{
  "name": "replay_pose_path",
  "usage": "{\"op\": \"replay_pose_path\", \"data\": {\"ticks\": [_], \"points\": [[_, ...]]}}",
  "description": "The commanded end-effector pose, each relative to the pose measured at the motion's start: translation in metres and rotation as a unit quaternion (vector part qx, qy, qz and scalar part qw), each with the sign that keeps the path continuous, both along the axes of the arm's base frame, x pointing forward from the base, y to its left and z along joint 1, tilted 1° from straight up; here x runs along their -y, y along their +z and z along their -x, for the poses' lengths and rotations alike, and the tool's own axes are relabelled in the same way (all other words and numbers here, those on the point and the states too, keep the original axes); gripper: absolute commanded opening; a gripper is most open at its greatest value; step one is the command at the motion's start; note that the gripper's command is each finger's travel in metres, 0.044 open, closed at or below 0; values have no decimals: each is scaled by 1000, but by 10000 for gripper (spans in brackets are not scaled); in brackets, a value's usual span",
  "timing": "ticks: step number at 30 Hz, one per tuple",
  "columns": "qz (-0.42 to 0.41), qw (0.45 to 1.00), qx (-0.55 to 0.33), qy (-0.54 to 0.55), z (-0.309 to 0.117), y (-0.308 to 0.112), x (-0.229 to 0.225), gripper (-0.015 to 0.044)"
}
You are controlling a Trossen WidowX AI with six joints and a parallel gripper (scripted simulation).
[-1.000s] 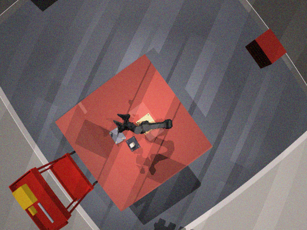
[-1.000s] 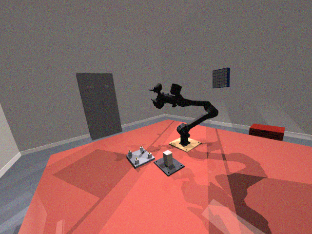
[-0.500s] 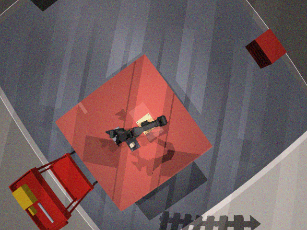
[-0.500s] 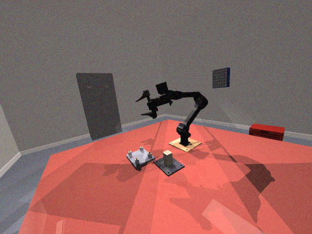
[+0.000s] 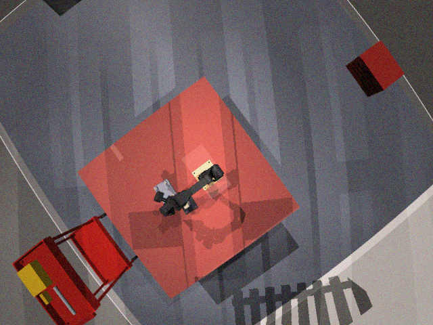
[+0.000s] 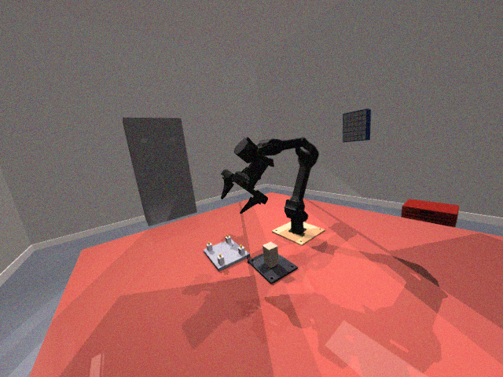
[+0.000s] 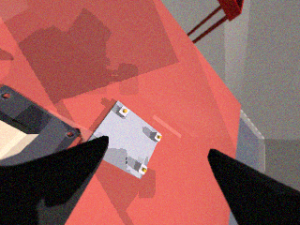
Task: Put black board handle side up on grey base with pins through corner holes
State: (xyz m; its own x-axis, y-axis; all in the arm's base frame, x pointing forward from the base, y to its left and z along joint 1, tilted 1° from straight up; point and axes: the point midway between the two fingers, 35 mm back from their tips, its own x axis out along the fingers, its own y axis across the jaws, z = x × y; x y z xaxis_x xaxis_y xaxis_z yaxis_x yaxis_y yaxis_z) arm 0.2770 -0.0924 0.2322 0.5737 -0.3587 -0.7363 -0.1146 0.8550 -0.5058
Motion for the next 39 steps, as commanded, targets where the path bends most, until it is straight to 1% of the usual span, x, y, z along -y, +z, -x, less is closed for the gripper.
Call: {"op": "replay_pose_path", "data": {"ticks": [1, 5, 7, 9, 21, 23, 26, 39], "points": [[-205, 965, -115, -113, -1, -40, -70, 440], [-263, 927, -180, -195, 9, -51, -101, 440], [-281, 904, -213, -241, 16, -55, -116, 440], [-286, 893, -227, -262, 15, -56, -121, 440], [-287, 892, -229, -265, 15, -56, -122, 440], [-287, 892, -229, -265, 14, -64, -122, 440], [-287, 892, -229, -265, 13, -89, -122, 440], [-287, 892, -229, -265, 13, -107, -123, 440]]}}
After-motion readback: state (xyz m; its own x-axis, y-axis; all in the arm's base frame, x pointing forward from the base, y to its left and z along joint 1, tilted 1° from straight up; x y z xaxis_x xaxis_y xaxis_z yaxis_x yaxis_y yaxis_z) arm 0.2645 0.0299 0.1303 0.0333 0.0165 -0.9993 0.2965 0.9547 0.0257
